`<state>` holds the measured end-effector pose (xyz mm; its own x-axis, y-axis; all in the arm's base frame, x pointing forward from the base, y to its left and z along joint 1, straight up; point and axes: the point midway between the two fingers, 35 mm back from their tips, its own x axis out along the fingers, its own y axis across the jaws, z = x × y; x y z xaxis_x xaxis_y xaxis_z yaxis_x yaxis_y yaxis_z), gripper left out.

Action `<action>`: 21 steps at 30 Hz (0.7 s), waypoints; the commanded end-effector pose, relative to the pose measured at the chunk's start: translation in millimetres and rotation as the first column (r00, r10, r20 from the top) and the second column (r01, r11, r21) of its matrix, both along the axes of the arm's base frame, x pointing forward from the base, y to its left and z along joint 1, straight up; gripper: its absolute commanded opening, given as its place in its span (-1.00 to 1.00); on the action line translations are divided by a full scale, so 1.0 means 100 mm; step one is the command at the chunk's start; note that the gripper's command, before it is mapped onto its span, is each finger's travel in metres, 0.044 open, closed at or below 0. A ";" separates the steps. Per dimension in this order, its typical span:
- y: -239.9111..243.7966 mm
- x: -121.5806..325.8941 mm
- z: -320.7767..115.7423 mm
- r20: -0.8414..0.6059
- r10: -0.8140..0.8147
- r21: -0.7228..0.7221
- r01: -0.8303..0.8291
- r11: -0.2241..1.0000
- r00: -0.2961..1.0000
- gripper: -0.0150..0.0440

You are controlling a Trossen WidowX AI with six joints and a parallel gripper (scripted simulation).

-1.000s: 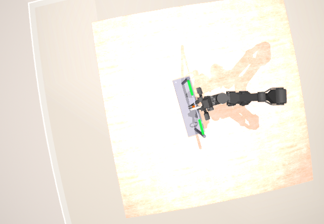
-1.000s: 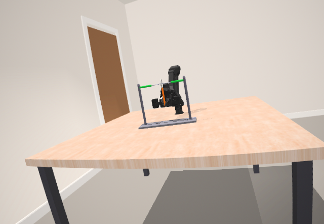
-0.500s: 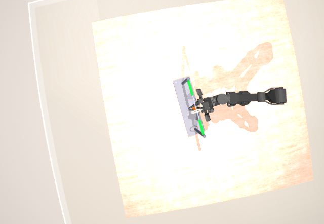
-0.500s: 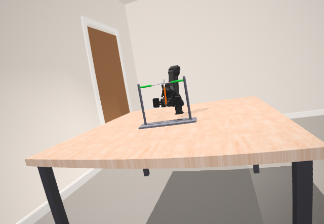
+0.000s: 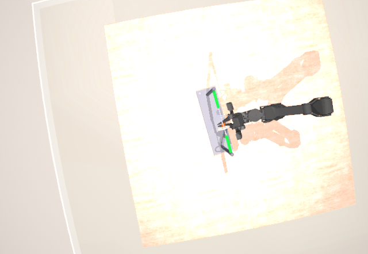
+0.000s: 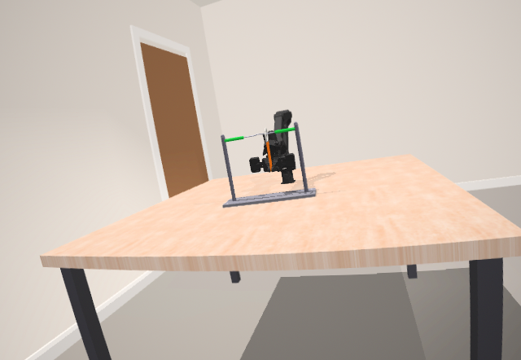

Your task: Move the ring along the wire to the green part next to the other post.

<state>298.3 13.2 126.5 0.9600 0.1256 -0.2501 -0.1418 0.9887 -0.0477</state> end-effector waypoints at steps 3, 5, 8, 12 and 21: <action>0.09 -0.08 0.07 -0.049 -0.021 0.016 0.022 1.000 0.999 -1.00; 0.13 -0.11 0.07 -0.062 -0.027 0.022 0.029 0.999 0.998 -1.00; 0.18 -0.12 0.07 -0.066 -0.032 0.028 0.034 0.999 0.997 -1.00; 0.22 -0.13 0.07 -0.066 -0.035 0.034 0.037 0.999 0.997 -1.00; 0.32 -0.14 0.07 -0.065 -0.038 0.039 0.041 0.998 0.997 -1.00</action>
<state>284.0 43.1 132.5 0.9456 0.1023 -0.3087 -0.1091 0.9940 -0.0048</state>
